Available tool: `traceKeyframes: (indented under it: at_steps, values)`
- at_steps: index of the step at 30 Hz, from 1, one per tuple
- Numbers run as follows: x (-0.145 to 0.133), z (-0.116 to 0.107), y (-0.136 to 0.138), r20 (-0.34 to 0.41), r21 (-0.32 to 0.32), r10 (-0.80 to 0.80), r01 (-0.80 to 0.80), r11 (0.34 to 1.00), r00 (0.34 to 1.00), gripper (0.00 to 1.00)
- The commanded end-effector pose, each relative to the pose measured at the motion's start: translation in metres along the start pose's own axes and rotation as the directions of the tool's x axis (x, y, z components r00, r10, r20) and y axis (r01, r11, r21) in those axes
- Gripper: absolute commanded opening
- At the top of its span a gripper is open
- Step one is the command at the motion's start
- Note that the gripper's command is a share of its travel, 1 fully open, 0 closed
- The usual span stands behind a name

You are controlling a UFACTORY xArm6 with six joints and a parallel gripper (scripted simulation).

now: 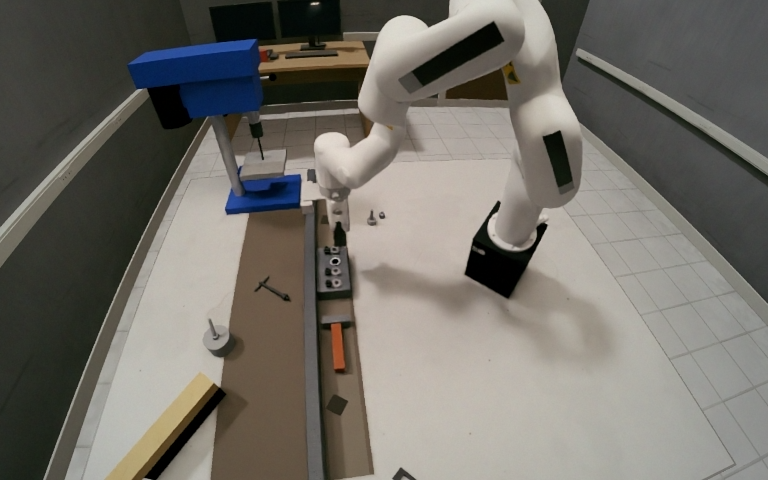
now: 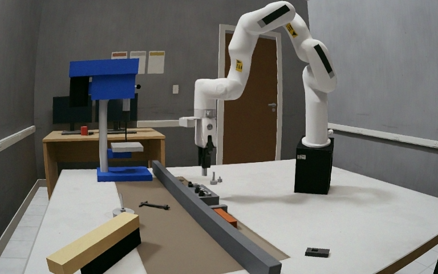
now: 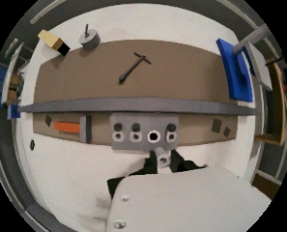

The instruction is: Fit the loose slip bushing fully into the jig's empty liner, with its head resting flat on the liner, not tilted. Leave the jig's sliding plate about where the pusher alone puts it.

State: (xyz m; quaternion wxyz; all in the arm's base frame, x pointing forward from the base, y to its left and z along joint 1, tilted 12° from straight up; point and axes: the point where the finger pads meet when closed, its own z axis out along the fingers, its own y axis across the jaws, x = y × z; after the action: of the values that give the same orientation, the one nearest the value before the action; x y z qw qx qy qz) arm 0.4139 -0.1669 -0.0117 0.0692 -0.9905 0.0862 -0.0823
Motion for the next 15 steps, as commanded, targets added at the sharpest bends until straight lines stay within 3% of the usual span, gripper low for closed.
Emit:
traceKeyframes:
  at_steps: [1,15]
  values:
    - [0.0048,-0.0015,-0.0003,-0.004,-0.001,0.0,0.0,1.0,1.0,0.26]
    - [0.0124,-0.0021,-0.0021,-0.004,-0.001,0.0,0.0,1.0,1.0,0.26]
